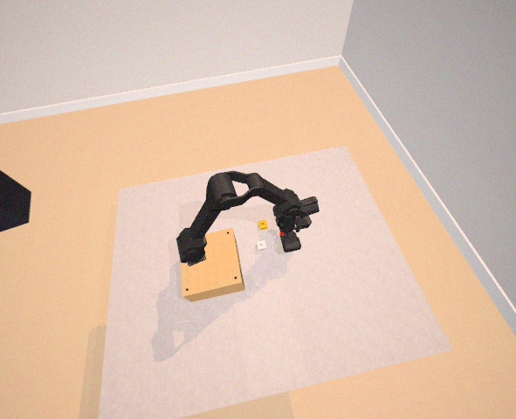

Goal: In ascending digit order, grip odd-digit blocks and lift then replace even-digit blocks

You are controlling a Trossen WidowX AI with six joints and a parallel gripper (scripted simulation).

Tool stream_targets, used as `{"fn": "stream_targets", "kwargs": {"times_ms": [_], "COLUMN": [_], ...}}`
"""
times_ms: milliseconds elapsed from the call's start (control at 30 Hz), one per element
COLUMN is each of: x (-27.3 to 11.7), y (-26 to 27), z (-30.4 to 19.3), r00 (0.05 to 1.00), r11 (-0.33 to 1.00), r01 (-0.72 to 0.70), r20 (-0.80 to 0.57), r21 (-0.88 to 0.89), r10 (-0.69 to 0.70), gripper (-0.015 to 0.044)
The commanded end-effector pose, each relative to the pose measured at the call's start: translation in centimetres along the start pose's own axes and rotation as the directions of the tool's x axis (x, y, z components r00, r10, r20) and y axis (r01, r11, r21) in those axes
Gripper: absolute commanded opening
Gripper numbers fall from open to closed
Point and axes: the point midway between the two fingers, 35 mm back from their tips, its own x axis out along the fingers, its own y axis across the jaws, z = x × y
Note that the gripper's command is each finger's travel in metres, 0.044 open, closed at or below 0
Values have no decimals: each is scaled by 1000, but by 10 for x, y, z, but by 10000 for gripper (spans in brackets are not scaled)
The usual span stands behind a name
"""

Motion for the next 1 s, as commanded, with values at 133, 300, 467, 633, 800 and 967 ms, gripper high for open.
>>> {"fn": "stream_targets", "kwargs": {"times_ms": [133, 300, 467, 633, 800, 967], "x": [1, 1, 1, -36, -39, -113], "y": [0, 0, 0, 0, 0, 0], "z": [0, 0, 0, 0, 1, 1], "r00": [1000, 1000, 1000, 1000, 1000, 1000], "r11": [1000, 1000, 1000, 1000, 1000, 1000], "r01": [-1, -1, -1, -1, -1, -1], "r20": [1, 1, 1, 1, 1, 1], "r21": [-2, -2, -2, -2, -2, -2], "r10": [1, 1, 1, 1, 1, 1], "gripper": [172, 304, 400, 400, 374, 242]}}
